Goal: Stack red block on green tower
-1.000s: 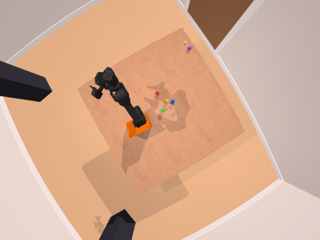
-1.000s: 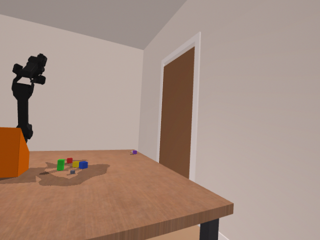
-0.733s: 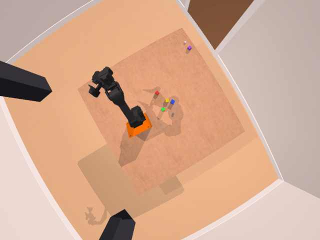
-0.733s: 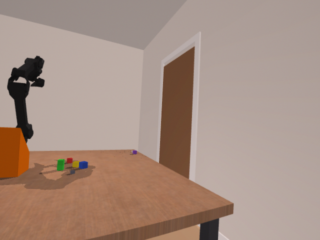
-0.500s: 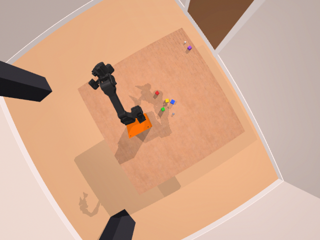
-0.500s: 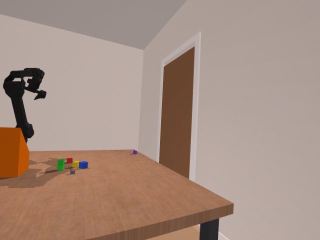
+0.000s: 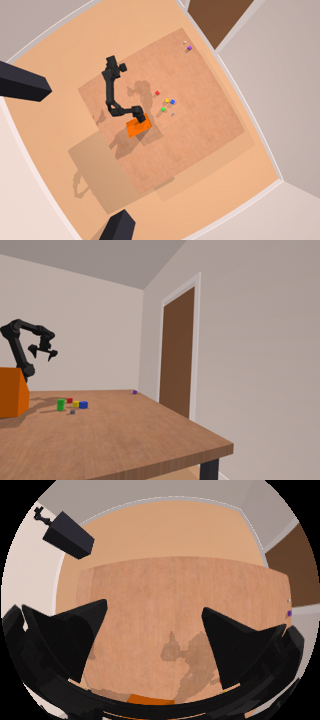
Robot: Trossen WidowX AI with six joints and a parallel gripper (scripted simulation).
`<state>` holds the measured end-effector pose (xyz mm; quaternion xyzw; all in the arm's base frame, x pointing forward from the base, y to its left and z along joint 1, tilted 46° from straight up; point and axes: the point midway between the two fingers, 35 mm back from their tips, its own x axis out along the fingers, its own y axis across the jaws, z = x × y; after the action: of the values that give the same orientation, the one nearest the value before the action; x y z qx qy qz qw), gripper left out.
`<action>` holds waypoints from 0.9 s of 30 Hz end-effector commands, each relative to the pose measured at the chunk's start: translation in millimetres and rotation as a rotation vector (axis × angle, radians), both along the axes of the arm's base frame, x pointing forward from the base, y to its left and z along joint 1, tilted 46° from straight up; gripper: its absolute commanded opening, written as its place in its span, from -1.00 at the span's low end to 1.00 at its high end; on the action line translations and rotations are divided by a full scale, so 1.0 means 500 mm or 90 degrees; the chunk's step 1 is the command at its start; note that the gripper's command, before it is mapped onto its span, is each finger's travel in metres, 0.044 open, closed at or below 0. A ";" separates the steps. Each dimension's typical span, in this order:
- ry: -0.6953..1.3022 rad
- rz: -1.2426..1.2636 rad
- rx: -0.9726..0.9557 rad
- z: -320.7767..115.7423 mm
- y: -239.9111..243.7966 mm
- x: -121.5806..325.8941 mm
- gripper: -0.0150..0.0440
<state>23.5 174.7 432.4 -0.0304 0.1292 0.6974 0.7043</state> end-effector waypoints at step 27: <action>0.508 -0.385 -0.253 -0.507 -0.080 0.455 1.00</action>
<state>240.9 153.0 209.7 0.1095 0.4842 0.4170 0.7614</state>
